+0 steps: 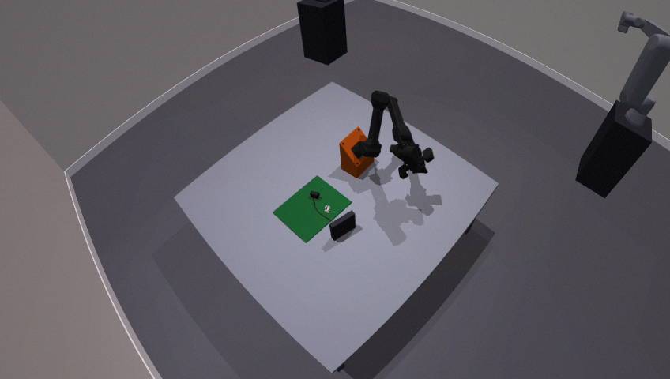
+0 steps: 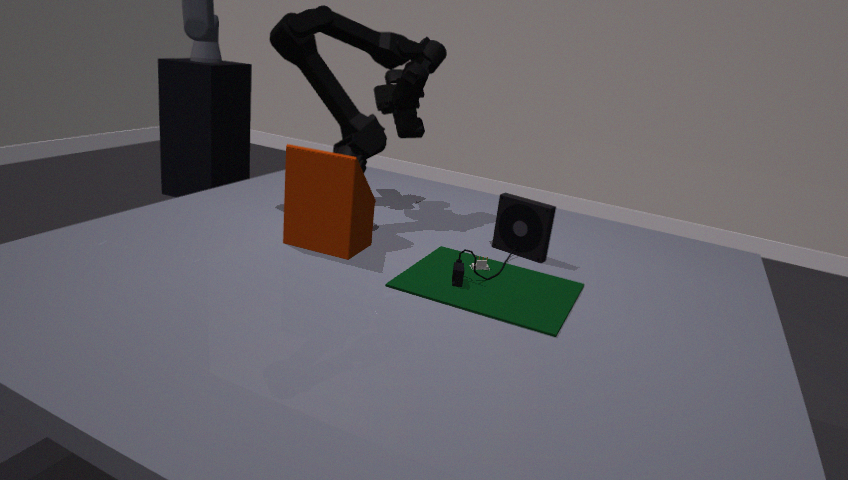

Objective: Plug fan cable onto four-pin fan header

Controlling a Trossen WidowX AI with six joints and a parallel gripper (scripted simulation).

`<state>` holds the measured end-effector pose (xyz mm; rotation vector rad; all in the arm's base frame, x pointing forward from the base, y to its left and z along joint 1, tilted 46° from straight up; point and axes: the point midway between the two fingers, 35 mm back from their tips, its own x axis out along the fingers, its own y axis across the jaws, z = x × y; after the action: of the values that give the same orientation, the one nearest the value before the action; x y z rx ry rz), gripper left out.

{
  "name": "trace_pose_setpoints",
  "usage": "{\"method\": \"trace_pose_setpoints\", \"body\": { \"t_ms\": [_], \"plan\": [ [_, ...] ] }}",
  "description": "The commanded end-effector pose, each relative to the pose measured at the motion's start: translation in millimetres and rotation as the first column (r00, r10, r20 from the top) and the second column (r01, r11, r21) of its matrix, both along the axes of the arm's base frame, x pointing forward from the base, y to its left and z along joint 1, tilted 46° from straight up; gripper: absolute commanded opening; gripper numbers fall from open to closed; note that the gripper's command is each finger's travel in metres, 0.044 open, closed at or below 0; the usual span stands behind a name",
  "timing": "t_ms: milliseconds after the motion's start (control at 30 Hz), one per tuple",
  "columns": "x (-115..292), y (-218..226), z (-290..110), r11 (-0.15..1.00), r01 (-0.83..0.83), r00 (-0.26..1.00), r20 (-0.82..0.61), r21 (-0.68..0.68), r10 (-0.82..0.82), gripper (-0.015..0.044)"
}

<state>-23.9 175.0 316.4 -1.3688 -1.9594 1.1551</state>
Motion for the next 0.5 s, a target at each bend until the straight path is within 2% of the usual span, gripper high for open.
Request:
{"method": "trace_pose_setpoints", "body": {
  "t_ms": [0,133,233,467],
  "plan": [
    [0.0,0.0,0.0,1.000,0.000,1.000,0.000,0.000,0.000,0.0026],
    [1.1,0.6,-0.2,1.000,0.004,1.000,-0.002,-0.002,-0.004,0.0131],
    [17.6,8.4,-3.4,0.997,0.066,0.997,-0.027,-0.037,-0.067,0.0210],
    [112.7,28.4,-29.7,0.902,0.364,0.905,-0.139,-0.234,-0.401,0.0394]
  ]
}}
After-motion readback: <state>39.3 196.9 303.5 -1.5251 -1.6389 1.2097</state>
